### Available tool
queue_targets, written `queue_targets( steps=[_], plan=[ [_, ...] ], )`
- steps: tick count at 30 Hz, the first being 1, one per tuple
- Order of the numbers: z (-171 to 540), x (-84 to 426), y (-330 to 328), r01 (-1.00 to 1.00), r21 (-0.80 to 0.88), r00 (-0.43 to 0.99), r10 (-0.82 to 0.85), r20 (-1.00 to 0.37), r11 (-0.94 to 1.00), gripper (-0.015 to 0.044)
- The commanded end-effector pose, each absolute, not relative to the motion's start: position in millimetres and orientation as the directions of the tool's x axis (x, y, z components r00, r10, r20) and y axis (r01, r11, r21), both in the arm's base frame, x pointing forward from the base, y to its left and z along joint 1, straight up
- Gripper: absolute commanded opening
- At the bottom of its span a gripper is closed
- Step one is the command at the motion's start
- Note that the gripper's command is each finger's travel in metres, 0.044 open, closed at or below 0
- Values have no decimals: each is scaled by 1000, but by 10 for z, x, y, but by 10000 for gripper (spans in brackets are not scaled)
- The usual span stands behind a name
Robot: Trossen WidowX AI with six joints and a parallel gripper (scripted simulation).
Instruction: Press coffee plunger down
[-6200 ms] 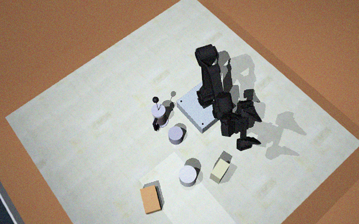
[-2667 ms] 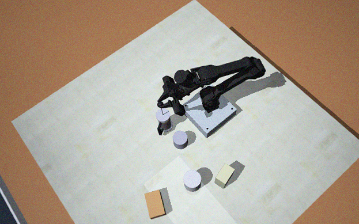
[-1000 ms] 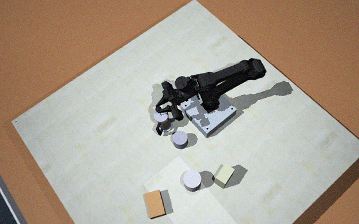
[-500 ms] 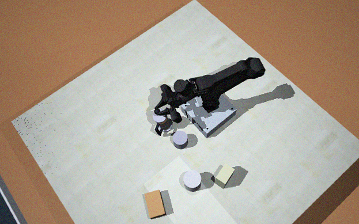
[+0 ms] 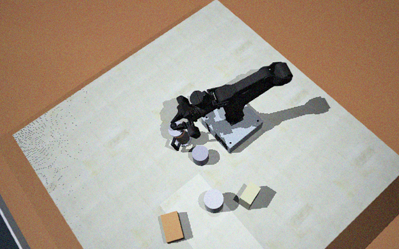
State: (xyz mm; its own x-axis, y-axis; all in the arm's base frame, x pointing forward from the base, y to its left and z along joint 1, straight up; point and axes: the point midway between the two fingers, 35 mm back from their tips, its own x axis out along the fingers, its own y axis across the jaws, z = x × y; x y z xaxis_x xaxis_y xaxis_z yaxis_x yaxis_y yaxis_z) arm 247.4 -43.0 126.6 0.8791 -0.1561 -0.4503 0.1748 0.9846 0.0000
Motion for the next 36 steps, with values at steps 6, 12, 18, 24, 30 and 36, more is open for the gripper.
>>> queue_targets(
  steps=[6, 12, 18, 24, 30, 36],
  plan=[
    [1163, 2484, -432, 176, 0, 860, -154, -486, 984, 113],
    [1167, 2498, -433, 176, 0, 861, -154, -486, 984, 113],
    [1177, 2509, -434, 176, 0, 861, -154, -486, 984, 113],
    [1181, 2521, -436, 176, 0, 861, -154, -485, 984, 113],
    [1214, 2530, -437, 174, -1, 868, -155, -471, 985, 113],
    [1214, 2530, -437, 174, -1, 868, -155, -471, 985, 113]
  ],
)
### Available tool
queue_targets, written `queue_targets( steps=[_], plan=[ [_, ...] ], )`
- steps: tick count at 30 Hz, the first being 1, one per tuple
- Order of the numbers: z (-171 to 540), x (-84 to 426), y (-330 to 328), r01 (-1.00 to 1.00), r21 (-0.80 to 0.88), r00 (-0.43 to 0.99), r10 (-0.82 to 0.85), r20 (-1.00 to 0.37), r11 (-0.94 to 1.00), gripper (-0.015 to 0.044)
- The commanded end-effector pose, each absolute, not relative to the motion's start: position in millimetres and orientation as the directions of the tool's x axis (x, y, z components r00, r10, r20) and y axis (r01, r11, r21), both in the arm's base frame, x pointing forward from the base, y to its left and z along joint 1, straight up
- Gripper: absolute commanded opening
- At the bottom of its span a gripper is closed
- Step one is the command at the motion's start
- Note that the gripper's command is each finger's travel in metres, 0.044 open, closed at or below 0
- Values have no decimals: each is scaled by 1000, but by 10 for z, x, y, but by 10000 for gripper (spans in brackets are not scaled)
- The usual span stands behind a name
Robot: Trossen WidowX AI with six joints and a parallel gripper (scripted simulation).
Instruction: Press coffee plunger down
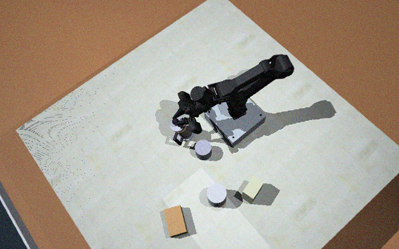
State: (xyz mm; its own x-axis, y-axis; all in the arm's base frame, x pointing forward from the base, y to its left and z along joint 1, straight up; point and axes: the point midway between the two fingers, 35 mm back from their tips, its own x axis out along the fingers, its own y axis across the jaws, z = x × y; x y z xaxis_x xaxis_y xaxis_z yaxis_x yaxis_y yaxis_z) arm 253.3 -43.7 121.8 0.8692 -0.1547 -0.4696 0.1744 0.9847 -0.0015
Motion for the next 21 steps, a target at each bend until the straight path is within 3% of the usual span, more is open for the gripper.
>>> queue_targets(
  steps=[1, 2, 14, 21],
  plan=[
    [1214, 2530, -437, 174, -1, 868, -155, -471, 985, 113],
    [1214, 2530, -437, 174, -1, 868, -155, -471, 985, 113],
    [1214, 2530, -437, 174, -1, 868, -155, -471, 985, 428],
    [1402, 2482, -436, 177, -1, 866, -156, -475, 984, 440]
  ],
)
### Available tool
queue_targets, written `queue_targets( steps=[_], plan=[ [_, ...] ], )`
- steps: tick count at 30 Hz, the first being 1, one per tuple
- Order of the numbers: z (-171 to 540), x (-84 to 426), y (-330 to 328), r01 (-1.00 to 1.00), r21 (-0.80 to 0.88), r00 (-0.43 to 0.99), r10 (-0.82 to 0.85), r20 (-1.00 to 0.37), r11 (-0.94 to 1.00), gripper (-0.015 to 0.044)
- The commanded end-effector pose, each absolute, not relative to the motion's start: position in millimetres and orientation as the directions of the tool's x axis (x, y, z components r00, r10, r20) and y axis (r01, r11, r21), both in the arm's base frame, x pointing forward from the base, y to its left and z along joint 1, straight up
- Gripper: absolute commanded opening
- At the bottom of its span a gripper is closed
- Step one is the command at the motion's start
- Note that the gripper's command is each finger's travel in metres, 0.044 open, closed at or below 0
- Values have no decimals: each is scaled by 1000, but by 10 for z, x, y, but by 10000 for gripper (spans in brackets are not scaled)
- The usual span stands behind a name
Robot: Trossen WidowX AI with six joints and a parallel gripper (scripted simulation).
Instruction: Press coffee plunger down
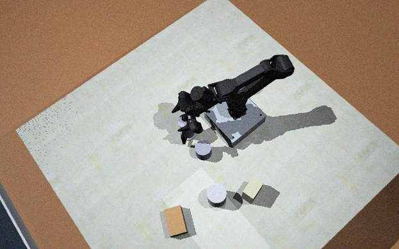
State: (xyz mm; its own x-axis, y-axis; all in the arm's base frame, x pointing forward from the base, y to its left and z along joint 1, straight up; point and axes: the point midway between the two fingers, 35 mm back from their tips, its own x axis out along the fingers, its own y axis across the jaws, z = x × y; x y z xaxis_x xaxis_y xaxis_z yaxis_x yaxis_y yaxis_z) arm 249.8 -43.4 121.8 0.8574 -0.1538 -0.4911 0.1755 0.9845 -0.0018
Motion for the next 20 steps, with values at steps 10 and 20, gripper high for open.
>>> queue_targets(
  steps=[10, 20],
  plan=[
    [1978, 2102, -392, 184, -1, 857, -160, -489, 983, 440],
    [1971, 2101, -383, 180, -1, 858, -157, -489, 984, 440]
  ],
)
